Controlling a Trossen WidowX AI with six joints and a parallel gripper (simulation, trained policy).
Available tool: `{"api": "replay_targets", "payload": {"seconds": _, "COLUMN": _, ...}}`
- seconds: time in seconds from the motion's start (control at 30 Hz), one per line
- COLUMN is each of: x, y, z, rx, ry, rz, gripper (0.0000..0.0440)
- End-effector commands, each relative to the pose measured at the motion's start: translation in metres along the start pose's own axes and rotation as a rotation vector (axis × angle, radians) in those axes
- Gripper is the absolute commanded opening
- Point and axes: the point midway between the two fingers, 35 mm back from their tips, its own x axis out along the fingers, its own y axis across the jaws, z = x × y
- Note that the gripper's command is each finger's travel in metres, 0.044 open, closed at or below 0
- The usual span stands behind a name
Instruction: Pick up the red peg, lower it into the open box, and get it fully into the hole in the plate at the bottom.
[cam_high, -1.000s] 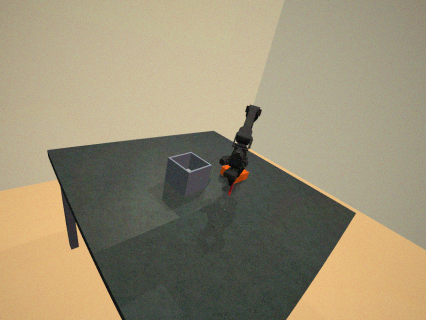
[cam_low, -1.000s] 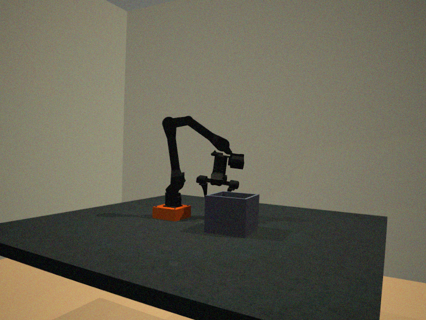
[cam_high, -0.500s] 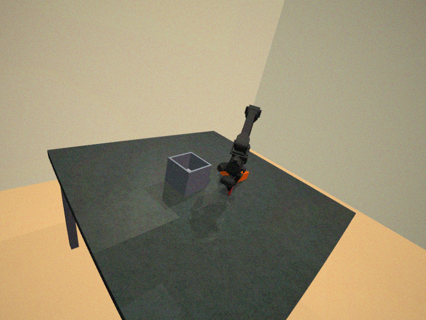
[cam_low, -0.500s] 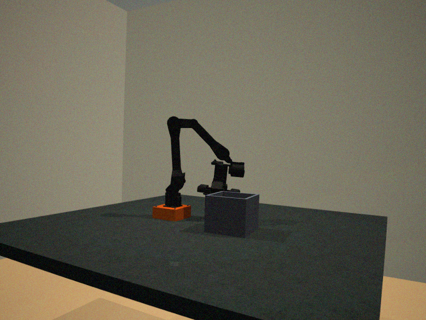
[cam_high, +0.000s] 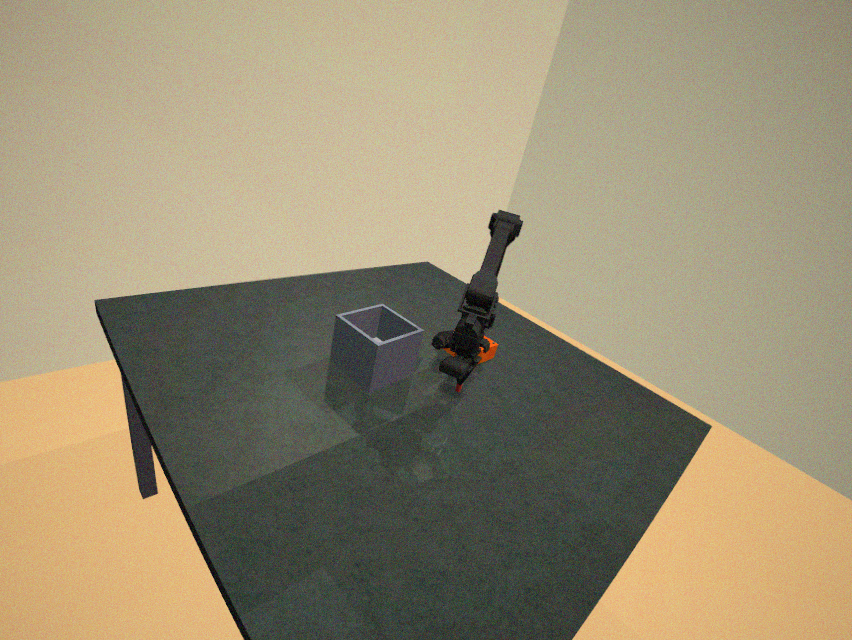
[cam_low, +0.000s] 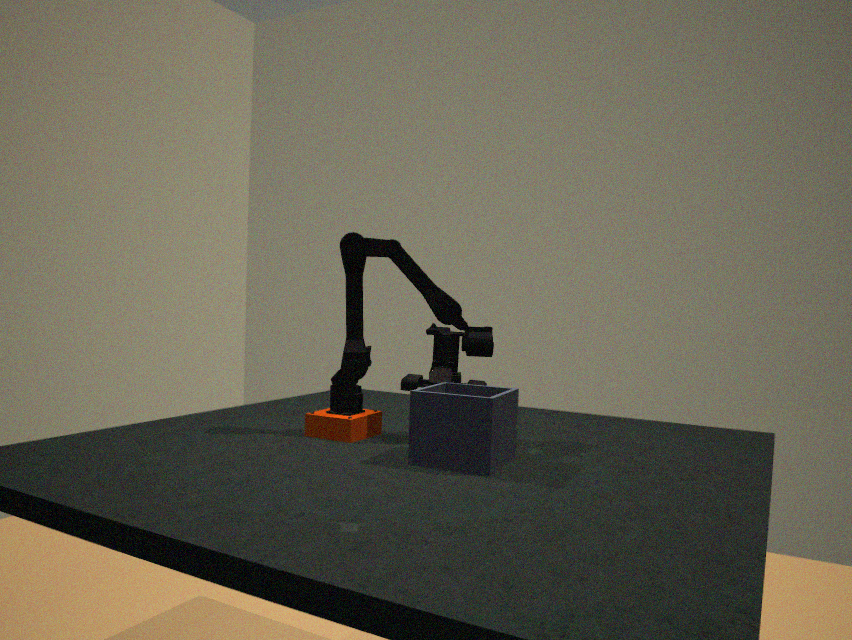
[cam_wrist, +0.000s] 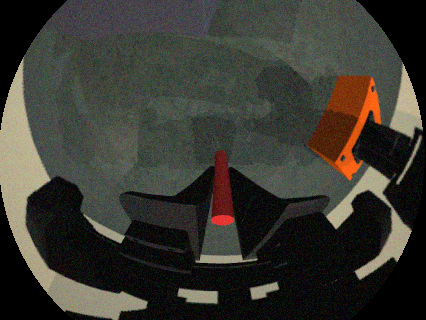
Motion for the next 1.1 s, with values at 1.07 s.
{"api": "replay_targets", "payload": {"seconds": 1.07, "x": -0.144, "y": 0.049, "z": 0.030, "rx": -0.009, "ry": -0.006, "rz": 0.361, "gripper": 0.0000}}
